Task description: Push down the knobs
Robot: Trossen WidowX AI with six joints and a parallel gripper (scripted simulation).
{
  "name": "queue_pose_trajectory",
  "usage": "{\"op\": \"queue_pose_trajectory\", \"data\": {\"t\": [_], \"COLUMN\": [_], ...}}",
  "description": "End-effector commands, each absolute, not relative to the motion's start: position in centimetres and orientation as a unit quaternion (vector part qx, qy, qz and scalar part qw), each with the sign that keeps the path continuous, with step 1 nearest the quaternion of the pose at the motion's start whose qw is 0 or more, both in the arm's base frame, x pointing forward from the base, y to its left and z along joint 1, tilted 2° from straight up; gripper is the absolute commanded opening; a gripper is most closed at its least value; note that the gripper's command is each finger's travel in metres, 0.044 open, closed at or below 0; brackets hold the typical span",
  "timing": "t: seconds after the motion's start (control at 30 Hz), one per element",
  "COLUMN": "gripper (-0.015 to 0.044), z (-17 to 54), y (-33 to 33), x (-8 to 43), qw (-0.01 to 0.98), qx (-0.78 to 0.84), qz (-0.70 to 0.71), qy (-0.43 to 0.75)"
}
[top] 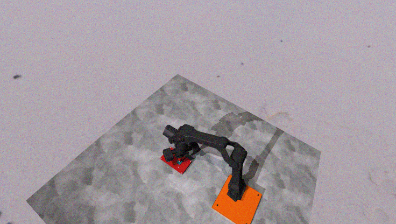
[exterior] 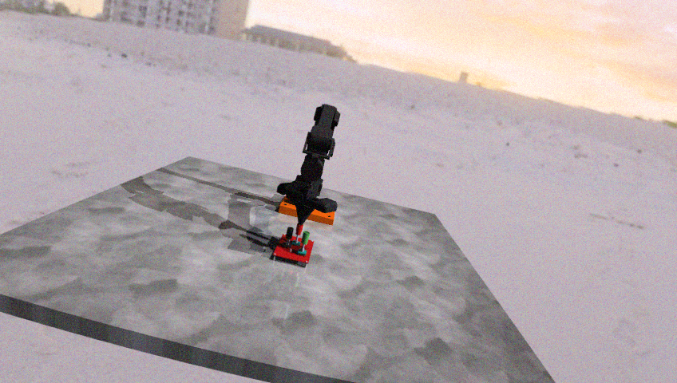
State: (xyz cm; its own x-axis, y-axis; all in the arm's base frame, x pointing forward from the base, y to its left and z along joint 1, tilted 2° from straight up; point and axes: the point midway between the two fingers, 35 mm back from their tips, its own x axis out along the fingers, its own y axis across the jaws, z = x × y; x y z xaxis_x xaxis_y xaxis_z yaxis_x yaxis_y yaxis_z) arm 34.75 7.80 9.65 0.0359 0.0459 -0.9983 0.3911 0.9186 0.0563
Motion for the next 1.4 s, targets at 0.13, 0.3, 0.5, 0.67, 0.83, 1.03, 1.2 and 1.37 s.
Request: {"op": "queue_pose_trajectory", "data": {"t": [0.13,0.3,0.5,0.67,0.83,1.03,1.2,1.37], "gripper": [0.0,0.0,0.0,0.0,0.0,0.0,0.0,0.0], "z": [8.2,8.2,7.7,7.4,7.4,6.8,6.6,6.6], "y": [7.8,7.8,7.8,7.8,7.9,7.9,7.9,7.9], "x": [34.8,34.8,34.9,34.9,34.9,34.9,34.9,34.9], "qw": [0.7,0.7,0.7,0.7,0.7,0.7,0.7,0.7], "qx": [0.158,0.158,0.158,0.158,0.158,0.158,0.158,0.158], "qz": [-0.124,-0.124,-0.124,-0.124,-0.124,-0.124,-0.124,-0.124], "qy": [0.685,0.685,0.685,0.685,0.685,0.685,0.685,0.685]}}
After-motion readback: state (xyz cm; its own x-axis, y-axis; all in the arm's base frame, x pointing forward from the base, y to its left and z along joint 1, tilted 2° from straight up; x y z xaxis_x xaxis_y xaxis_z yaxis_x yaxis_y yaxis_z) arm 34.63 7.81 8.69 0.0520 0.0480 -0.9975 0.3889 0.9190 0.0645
